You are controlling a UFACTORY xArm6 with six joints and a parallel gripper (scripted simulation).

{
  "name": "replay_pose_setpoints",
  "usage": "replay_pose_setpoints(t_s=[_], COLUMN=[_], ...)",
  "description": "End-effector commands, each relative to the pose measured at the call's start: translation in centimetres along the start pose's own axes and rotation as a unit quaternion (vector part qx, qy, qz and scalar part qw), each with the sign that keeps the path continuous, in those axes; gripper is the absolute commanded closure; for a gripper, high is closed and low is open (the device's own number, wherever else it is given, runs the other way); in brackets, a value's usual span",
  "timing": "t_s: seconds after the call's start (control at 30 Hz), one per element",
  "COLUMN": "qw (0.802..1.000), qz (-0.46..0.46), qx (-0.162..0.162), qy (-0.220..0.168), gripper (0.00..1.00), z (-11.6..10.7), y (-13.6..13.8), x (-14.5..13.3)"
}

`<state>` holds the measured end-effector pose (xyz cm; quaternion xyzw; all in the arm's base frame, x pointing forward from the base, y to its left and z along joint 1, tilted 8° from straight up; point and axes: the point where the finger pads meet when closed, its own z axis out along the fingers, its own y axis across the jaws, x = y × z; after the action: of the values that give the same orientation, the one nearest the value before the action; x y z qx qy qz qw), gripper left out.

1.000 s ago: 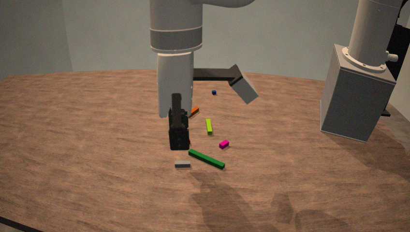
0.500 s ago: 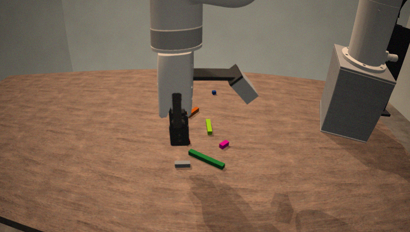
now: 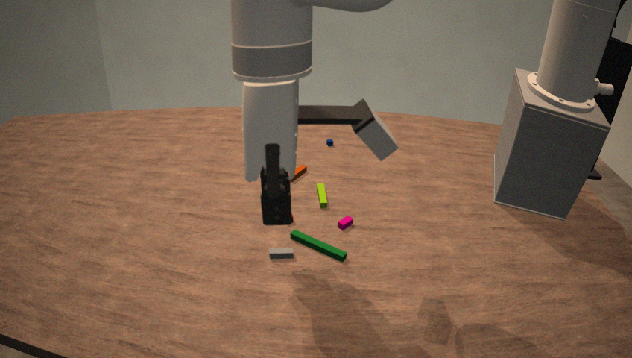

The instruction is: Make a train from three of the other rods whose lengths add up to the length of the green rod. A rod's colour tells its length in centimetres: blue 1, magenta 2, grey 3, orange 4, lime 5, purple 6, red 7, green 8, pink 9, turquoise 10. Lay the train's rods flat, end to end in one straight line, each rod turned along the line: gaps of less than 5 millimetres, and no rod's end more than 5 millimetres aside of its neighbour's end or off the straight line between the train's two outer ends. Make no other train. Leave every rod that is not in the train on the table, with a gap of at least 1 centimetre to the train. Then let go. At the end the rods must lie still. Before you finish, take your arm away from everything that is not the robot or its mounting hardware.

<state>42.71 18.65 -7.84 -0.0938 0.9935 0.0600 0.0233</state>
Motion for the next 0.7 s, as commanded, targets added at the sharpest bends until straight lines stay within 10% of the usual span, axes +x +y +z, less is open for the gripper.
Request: replay_pose_setpoints(t_s=[0.0, 0.67], qw=[1.000, 1.000], qz=[0.000, 0.000], qx=[0.000, -0.001], qy=[-0.002, -0.002], gripper=[0.76, 0.76], z=[-0.1, 1.0], y=[0.0, 0.0], x=[-0.2, -0.2])
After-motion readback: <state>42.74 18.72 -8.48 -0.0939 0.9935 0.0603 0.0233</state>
